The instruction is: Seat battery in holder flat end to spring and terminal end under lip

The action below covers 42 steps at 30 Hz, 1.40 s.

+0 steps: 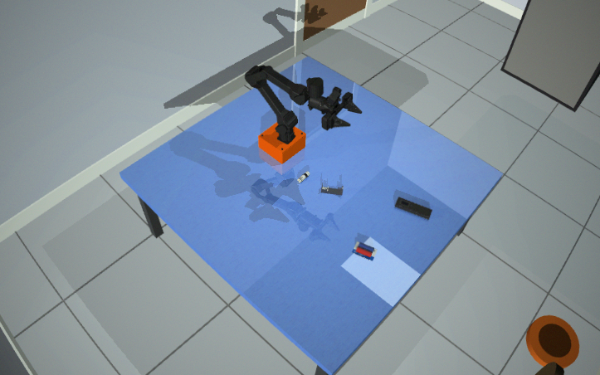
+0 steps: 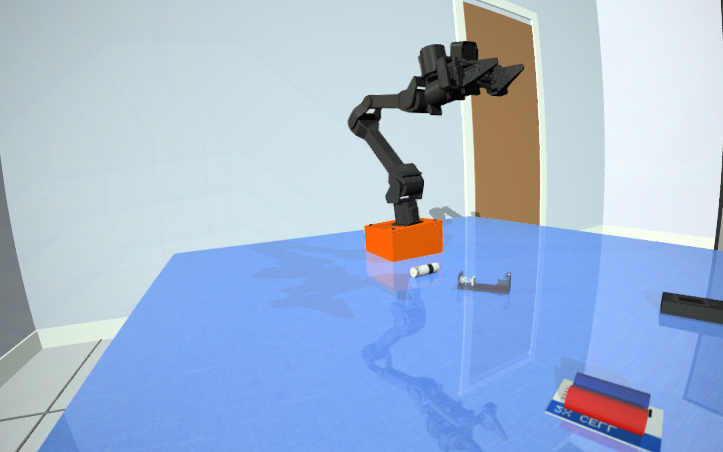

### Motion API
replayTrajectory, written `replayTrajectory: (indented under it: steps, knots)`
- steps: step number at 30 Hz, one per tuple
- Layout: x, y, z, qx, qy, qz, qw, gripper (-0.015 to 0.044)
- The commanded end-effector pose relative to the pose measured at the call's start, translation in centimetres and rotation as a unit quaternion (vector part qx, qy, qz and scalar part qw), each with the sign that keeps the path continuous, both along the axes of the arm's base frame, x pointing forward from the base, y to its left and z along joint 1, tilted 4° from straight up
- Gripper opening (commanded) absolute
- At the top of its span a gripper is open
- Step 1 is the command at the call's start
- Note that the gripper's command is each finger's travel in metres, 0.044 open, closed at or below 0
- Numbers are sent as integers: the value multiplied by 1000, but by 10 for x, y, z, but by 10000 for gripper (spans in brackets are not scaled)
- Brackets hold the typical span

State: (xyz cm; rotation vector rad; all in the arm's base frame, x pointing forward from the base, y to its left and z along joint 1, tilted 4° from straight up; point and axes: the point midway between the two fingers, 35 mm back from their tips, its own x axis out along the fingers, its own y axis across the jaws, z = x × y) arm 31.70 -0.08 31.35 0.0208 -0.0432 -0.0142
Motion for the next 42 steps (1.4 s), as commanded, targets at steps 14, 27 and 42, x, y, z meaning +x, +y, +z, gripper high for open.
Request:
replayTrajectory:
  steps: [14, 27, 42]
  knots:
    - [-65, -93, -257, 423, 423, -353, 719, 226]
    - [-145, -95, -307, 510, 476, -528, 484, 226]
    - [-144, -97, -325, 510, 476, -528, 484, 226]
